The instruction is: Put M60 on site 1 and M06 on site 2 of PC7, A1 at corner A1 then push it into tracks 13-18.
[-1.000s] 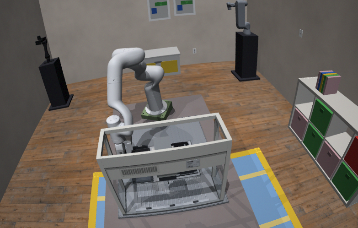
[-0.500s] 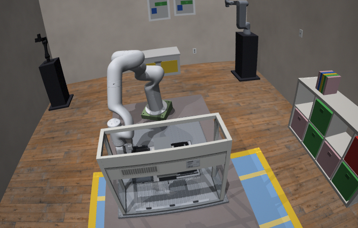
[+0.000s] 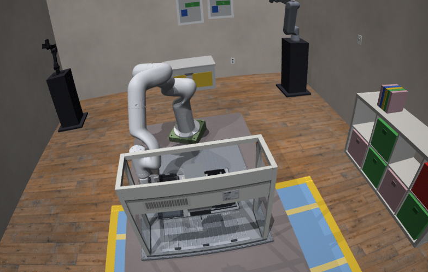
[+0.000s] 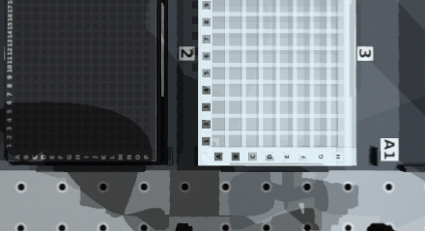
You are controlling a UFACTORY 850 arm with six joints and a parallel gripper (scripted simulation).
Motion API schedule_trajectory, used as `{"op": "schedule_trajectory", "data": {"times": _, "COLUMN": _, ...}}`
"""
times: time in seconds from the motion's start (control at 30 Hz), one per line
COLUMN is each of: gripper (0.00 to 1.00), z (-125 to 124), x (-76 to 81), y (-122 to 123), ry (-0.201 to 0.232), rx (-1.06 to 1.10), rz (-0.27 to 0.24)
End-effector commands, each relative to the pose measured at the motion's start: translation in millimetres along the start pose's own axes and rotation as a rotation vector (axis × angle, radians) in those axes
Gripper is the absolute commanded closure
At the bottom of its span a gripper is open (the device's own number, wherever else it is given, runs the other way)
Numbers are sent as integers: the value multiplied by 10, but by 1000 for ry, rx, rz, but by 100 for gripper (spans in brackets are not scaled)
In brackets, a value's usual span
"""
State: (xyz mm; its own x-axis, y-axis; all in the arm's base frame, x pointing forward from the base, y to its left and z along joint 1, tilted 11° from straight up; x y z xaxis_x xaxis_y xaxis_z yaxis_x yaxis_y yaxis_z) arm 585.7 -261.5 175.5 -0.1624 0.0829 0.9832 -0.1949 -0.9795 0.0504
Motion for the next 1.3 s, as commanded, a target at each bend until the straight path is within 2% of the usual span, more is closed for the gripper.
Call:
{"op": "schedule_trajectory", "data": {"times": 0.0, "gripper": 0, "z": 10, "x": -70, "y": 2, "ry": 2, "rx": 0, "rz": 0}}
{"op": "schedule_trajectory", "data": {"times": 0.5, "gripper": 0, "z": 10, "x": -102, "y": 2, "ry": 2, "rx": 0, "rz": 0}}
{"op": "schedule_trajectory", "data": {"times": 1.27, "gripper": 0, "z": 10, "x": -242, "y": 2, "ry": 2, "rx": 0, "rz": 0}}
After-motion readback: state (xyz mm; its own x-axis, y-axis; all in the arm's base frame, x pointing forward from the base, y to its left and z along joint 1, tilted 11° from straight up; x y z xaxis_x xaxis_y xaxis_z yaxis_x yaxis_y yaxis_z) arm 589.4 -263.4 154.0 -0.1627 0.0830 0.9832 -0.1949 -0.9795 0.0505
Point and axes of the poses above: the point where the finger pads meet when closed, its own x axis back along the fingers, its own z axis across the jaws, y = z × x, the point moved 6 cm from there along x, back along the fingers, and after that the axes turned 10 degrees about -x, right-handed, at the moved point
